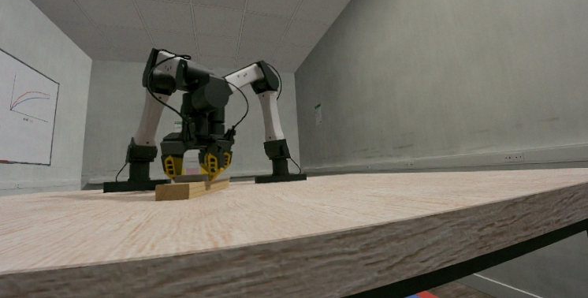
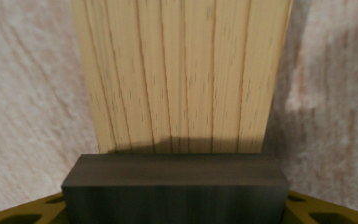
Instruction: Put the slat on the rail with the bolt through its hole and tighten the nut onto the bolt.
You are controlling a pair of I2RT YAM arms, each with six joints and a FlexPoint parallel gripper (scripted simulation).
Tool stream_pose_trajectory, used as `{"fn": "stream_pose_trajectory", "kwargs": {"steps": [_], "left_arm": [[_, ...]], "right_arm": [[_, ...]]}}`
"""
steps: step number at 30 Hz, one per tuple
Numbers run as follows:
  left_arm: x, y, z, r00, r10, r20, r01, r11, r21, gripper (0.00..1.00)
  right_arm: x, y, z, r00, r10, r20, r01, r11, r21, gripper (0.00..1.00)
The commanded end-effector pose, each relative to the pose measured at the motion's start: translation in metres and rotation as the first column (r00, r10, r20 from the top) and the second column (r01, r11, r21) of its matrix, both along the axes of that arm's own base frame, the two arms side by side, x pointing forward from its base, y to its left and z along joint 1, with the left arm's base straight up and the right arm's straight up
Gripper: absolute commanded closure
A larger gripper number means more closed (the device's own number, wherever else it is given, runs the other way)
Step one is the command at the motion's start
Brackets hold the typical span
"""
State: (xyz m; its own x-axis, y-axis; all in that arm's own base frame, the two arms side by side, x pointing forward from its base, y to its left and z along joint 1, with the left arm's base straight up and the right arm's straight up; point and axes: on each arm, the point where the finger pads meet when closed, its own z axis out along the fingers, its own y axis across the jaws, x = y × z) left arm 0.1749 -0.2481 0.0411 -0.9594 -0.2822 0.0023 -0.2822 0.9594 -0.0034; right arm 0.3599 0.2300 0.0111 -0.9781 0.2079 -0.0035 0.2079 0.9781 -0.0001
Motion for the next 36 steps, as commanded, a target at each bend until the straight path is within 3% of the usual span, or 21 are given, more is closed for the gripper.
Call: {"fn": "stream_pose_trajectory", "kwargs": {"steps": [1,2,10,36], "left_arm": [[0.0007,-0.0024,-0.0050,1.000,-0.002,0.013,0.002,1.000,-0.002,0.64],[0.0010,-0.0025,-0.0028,1.000,-0.002,0.012,0.002,1.000,-0.005,0.75],[0.0020,-0.0027,0.0037,1.000,0.000,0.011,0.000,1.000,-0.013,0.86],[0.0020,-0.0026,0.0036,1.000,-0.014,0.011,0.014,1.000,-0.013,0.86]], "right_arm": [[0.0030,0.0033,0.0069,1.000,-0.002,0.019,0.001,1.000,0.012,0.33],[0.0030,0.0033,0.0069,1.000,-0.002,0.019,0.001,1.000,0.012,0.33],[0.0030,0.0033,0.0069,1.000,-0.002,0.019,0.001,1.000,0.012,0.33],[0.0030,0.0033,0.0069,1.000,-0.002,0.019,0.001,1.000,0.012,0.33]]}}
